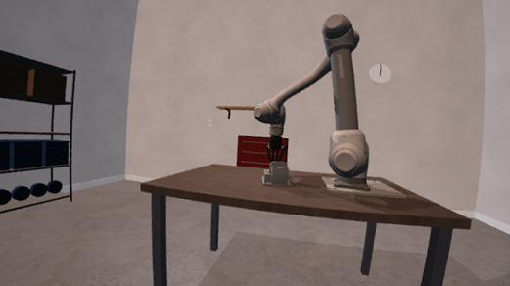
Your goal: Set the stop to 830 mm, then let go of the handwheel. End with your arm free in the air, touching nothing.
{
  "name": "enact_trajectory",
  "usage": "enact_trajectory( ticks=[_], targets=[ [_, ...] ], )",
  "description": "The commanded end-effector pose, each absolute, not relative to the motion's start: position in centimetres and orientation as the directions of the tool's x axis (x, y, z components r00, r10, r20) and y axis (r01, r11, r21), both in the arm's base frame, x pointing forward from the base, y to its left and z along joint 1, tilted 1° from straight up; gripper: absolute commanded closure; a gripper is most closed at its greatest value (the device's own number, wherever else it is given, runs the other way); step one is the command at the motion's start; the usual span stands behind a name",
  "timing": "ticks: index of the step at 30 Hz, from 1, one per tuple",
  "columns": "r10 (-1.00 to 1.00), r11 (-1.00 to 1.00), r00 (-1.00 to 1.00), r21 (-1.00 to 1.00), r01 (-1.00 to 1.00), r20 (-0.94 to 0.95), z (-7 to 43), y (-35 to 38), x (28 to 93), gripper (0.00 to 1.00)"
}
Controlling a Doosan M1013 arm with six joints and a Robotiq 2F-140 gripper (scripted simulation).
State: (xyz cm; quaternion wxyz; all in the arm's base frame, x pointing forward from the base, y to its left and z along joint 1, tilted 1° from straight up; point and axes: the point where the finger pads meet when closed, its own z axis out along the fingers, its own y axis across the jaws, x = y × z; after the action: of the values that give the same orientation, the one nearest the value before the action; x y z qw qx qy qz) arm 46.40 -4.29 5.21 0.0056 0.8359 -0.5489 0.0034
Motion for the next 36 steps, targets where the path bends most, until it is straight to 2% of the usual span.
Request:
enact_trajectory(
  ticks=[1,15,36],
  targets=[
    [-0.918,-0.396,0.396,0.003,-0.918,0.011,5.5,-4.0,47.0,0.96],
    [-0.918,-0.396,0.396,0.003,-0.918,0.011,8.3,-3.5,48.2,0.96],
    [-0.918,-0.396,0.396,0.003,-0.918,0.011,10.6,-4.3,46.3,0.96]
  ],
)
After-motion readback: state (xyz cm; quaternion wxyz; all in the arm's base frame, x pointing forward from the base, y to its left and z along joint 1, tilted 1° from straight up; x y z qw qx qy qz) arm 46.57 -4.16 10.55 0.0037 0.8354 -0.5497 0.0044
